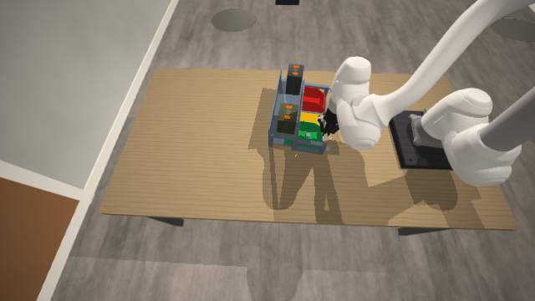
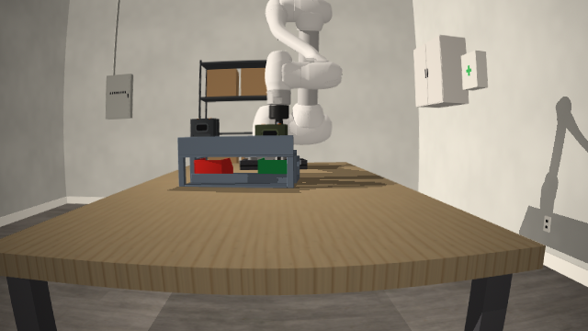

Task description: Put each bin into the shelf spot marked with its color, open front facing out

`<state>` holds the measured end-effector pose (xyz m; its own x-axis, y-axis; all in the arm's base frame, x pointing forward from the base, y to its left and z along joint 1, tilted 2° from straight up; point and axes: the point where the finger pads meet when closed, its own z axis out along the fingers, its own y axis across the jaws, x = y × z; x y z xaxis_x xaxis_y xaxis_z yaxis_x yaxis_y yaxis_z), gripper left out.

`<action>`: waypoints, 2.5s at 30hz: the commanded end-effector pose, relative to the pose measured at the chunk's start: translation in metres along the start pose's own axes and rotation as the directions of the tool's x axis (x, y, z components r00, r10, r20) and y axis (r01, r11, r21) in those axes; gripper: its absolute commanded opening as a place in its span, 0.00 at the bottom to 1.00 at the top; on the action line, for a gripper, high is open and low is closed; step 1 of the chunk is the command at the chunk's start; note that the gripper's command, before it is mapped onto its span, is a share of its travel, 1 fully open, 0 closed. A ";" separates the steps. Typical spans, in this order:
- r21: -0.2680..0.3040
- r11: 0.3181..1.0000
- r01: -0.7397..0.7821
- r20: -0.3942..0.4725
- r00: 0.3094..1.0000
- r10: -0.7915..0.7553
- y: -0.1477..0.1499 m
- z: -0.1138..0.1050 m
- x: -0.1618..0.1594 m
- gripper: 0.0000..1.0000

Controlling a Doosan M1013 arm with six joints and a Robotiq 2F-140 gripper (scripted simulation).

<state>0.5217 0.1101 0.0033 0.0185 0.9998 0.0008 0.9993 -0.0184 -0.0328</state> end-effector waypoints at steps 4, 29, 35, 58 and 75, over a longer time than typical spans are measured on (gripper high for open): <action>0.000 1.000 0.000 0.000 1.000 0.000 0.000 0.000 0.000 0.10; 0.000 1.000 0.000 0.000 1.000 0.000 -0.015 -0.015 0.000 0.10; 0.000 1.000 0.000 0.000 1.000 0.000 -0.018 -0.018 0.000 0.10; 0.000 1.000 0.000 0.000 1.000 0.000 -0.020 -0.043 0.000 0.10; 0.000 1.000 0.000 0.000 1.000 0.000 -0.020 -0.080 0.000 0.10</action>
<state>0.5044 0.1103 0.0832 0.0185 0.9998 0.0008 0.9993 -0.0184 -0.0327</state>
